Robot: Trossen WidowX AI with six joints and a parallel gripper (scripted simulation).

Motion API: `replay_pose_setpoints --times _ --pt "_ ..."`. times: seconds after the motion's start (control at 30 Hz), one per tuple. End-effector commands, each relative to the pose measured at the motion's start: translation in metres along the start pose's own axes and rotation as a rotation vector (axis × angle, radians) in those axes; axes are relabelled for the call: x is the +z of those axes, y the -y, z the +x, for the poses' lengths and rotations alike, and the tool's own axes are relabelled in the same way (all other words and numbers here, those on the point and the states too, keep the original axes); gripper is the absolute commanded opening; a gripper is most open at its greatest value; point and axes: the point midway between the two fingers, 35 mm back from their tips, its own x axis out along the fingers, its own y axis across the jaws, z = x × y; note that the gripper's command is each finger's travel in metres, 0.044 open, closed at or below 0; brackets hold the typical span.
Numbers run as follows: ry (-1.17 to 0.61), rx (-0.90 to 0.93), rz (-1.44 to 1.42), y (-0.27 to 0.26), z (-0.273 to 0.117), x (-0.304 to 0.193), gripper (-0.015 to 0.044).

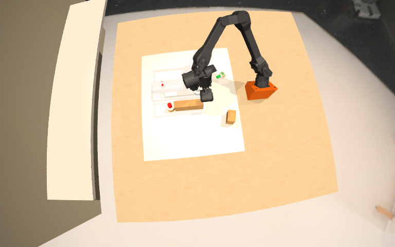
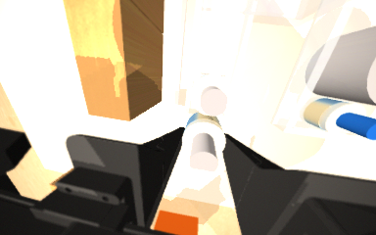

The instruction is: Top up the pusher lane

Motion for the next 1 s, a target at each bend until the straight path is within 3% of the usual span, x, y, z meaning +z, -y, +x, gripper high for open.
replay_pose_setpoints --times 0.0,0.97 --pt "0.018 -0.001 0.012 0.002 -0.002 0.008 0.0000" --pt "0.018 -0.001 0.012 0.003 -0.003 0.019 0.0000"
